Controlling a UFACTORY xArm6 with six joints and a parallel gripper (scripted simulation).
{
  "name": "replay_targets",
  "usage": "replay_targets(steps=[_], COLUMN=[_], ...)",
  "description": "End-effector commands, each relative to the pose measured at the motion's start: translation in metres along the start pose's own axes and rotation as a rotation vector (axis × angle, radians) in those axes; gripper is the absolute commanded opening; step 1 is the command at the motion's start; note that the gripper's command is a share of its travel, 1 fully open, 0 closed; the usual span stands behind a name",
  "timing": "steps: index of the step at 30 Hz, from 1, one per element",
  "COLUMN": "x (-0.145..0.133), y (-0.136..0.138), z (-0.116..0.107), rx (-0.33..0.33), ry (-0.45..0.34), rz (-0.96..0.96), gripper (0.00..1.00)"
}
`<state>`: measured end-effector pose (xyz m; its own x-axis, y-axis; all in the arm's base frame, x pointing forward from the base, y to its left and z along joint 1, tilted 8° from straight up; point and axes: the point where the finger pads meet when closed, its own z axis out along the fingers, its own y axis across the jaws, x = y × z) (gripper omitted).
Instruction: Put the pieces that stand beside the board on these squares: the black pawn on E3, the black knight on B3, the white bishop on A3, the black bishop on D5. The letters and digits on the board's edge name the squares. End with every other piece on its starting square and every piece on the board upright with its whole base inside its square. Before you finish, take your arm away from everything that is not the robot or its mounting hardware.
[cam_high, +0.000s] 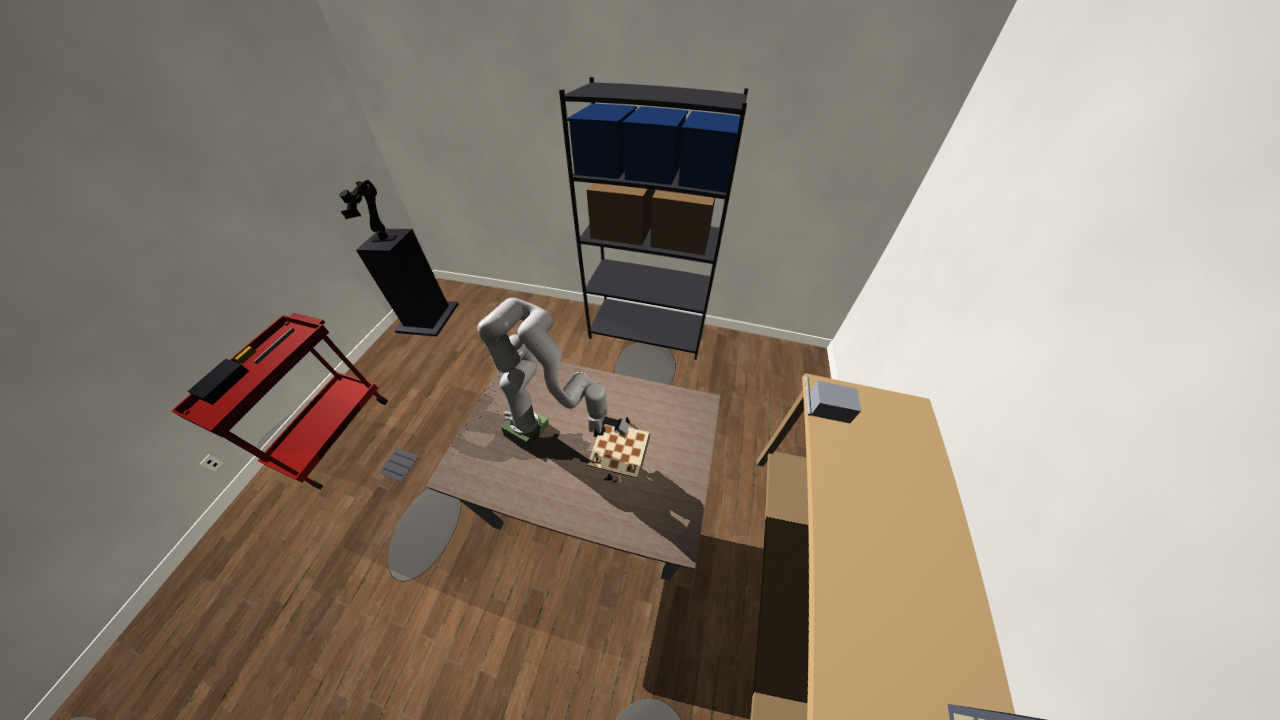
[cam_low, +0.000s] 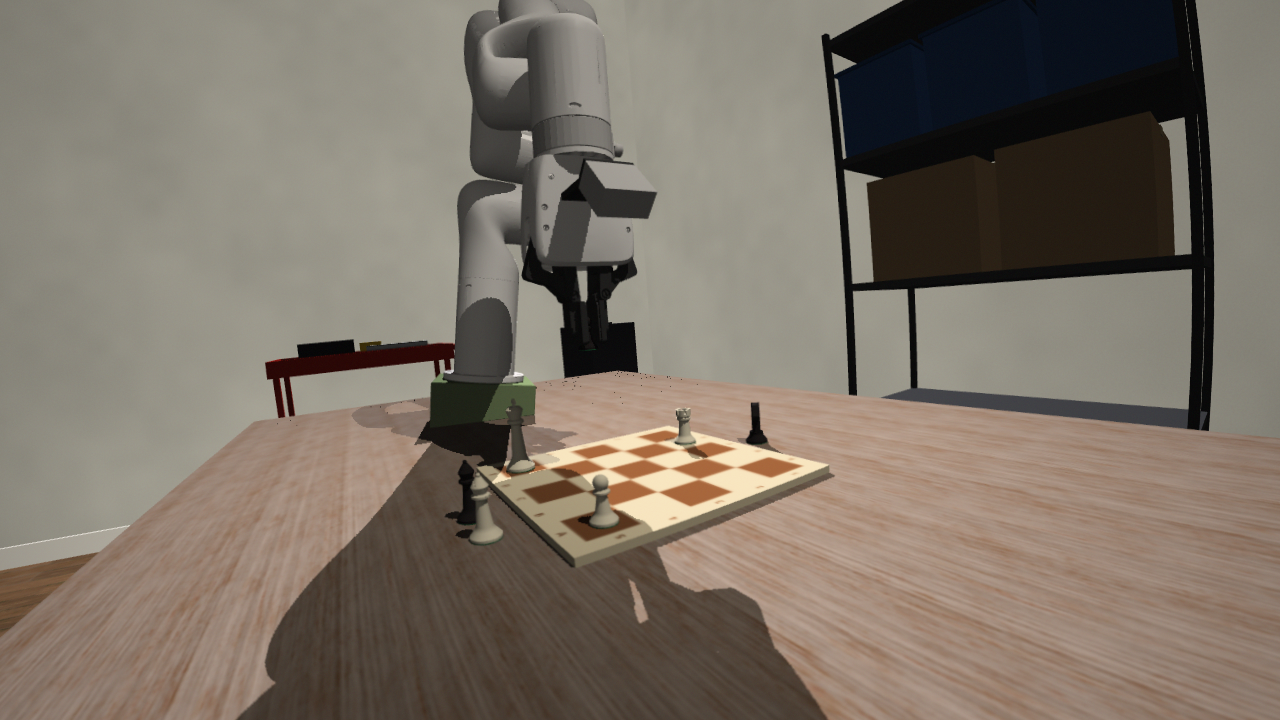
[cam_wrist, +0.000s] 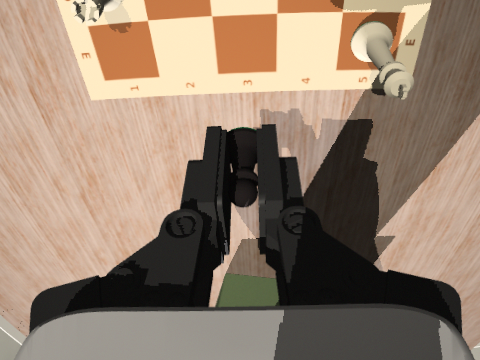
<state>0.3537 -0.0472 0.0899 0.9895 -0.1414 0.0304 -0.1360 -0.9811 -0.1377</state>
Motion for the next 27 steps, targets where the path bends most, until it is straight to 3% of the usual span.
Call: replay_targets(steps=[1,8,22,27], x=[0.001,0.001,0.001,0.001], y=[0.0,0.0,0.0,0.0], z=[0.001,0.012,0.075,0.085], rx=[0.0,0.0,0.0,0.0], ry=[0.004,0.004,0.004,0.004], rz=[0.0,0.0,0.0,0.0], gripper=[0.0,0.0,0.0,0.0])
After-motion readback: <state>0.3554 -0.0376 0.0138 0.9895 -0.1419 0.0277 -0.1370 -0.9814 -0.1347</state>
